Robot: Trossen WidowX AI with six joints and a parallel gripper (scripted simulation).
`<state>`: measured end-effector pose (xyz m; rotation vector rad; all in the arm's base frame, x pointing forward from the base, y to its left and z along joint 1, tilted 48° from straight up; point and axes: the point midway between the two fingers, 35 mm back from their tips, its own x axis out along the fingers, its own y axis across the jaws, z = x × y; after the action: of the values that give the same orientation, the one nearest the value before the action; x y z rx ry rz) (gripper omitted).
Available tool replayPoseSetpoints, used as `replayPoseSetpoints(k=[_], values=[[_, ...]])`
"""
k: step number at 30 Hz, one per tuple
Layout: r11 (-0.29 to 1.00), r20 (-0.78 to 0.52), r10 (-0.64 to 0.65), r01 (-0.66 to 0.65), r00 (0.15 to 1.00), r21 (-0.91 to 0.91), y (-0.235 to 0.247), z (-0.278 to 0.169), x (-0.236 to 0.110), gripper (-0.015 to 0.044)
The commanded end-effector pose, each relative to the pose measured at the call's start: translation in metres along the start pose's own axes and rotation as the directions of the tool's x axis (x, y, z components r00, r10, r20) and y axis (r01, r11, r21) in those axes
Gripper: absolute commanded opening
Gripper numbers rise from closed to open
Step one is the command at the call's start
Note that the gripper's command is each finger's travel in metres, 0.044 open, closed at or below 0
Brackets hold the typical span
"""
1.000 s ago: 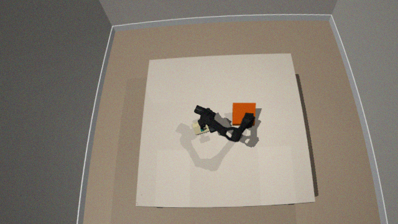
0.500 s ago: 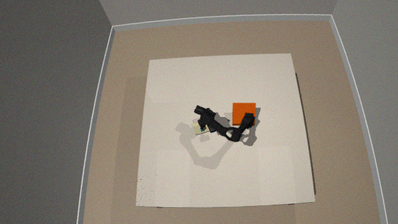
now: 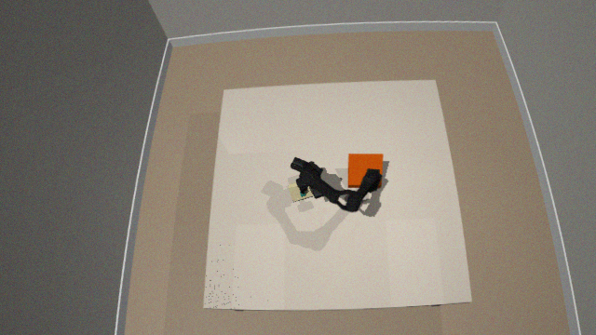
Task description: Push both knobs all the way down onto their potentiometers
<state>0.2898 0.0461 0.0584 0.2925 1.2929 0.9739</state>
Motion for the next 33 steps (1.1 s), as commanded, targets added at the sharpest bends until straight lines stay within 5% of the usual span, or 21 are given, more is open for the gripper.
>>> replayPoseSetpoints(k=[1, 6, 14, 22, 33], values=[[1.000, 0.000, -0.001, 0.001, 1.000, -0.007, 0.000, 0.001, -0.006, 0.0000], [1.000, -0.001, -0.001, 0.001, 1.000, -0.007, 0.000, 0.000, -0.014, 0.0000], [1.000, 0.002, 0.004, -0.004, 1.000, -0.001, 0.001, 0.001, -0.008, 0.0210], [0.980, 0.036, -0.027, 0.020, 0.999, 0.198, -0.009, 0.010, -0.019, 0.0000], [0.838, 0.028, -0.022, 0.003, 0.999, 0.546, -0.008, 0.024, -0.029, 0.0000]])
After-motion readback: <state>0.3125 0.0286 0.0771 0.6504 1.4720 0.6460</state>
